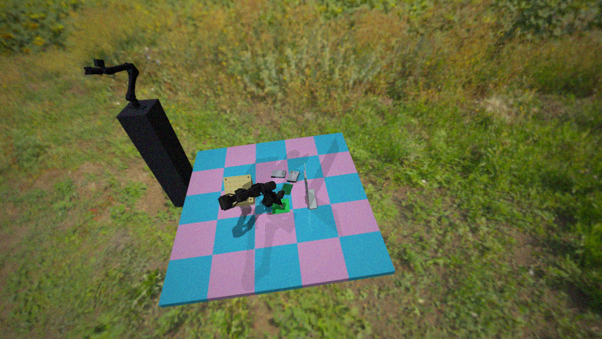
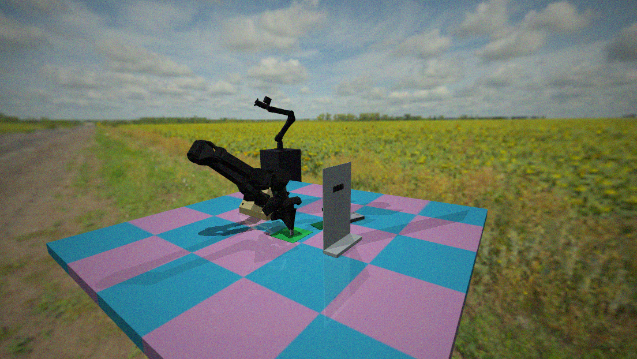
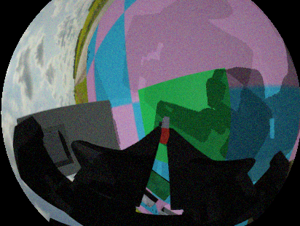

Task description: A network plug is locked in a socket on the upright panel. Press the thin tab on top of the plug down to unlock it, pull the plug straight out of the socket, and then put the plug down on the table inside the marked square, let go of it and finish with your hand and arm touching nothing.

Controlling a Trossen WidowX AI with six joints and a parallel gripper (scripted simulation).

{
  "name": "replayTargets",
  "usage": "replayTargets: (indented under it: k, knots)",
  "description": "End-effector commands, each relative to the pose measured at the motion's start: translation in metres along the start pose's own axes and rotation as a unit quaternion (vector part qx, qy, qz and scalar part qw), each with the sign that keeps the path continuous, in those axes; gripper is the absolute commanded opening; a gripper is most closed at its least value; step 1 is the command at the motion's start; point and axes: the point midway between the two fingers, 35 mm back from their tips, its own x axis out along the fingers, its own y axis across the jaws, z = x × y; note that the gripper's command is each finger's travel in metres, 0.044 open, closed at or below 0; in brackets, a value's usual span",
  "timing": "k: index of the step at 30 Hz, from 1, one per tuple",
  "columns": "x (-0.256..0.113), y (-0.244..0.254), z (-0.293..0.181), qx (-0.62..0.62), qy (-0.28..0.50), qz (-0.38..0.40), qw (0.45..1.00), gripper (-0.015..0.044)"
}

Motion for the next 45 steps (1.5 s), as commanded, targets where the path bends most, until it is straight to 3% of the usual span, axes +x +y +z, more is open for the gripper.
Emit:
replayTargets:
  k: [1, 2, 8, 45]
  knots:
    - [0.000, 0.000, 0.000, 0.000, 0.000, 0.000, 1.000, 0.0000]
    - [0.000, 0.000, 0.000, 0.000, 0.000, 0.000, 1.000, 0.0000]
    - [0.000, 0.000, 0.000, 0.000, 0.000, 0.000, 1.000, 0.0156]
    - [-0.024, 0.000, -0.003, 0.000, 0.004, -0.004, 1.000, 0.0156]
